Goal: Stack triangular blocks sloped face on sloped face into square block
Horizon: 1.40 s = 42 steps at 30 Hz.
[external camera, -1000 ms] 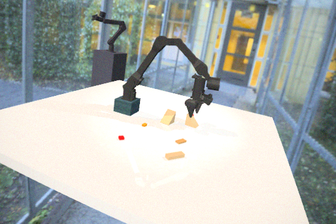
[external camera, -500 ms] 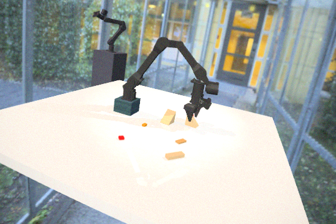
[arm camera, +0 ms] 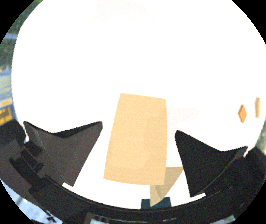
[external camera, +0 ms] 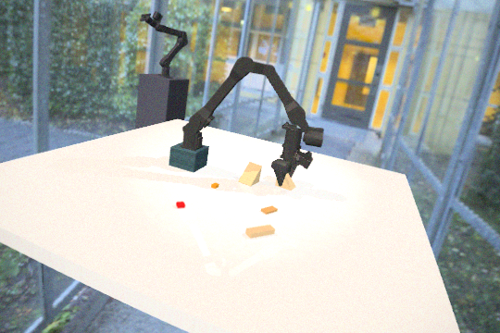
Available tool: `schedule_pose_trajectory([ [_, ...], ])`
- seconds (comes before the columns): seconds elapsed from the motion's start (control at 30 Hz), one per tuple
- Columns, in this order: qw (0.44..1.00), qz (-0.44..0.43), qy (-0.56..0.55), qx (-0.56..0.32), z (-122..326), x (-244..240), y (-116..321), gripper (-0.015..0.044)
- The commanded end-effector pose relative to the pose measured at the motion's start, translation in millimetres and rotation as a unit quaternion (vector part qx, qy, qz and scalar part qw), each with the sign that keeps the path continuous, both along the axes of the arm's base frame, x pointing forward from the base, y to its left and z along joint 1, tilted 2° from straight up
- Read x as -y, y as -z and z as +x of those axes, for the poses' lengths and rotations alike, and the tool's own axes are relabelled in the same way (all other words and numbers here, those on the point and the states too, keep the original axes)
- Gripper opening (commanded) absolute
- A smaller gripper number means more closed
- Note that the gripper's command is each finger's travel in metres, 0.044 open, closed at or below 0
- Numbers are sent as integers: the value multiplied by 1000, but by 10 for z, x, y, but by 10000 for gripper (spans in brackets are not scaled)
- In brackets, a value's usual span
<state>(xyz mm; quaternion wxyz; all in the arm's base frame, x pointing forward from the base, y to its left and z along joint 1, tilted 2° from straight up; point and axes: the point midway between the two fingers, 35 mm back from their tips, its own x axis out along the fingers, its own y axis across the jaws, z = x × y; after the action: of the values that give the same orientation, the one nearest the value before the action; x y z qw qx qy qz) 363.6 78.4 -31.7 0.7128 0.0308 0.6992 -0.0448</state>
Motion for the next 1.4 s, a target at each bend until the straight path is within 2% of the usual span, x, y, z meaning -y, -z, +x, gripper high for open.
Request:
schedule_pose_trajectory([
  [0.0, 1000, 1, 2, -8, -43, -1, 67, 440],
  [0.23, 1000, 1, 2, -8, -43, -1, 67, 256],
  [0.53, 1000, 1, 2, -8, -43, -1, 67, 196],
  [0.77, 1000, 1, 1, -7, -33, -4, -38, 12],
  [0.8, 1000, 1, 1, -6, -30, -5, -87, 0],
  [0.93, 1000, 1, 0, -5, -23, -7, -251, 0],
  [1.17, 1000, 1, -2, -5, -23, -7, -256, 0],
  [1.37, 999, 0, -54, -5, -25, -8, -238, 0],
])
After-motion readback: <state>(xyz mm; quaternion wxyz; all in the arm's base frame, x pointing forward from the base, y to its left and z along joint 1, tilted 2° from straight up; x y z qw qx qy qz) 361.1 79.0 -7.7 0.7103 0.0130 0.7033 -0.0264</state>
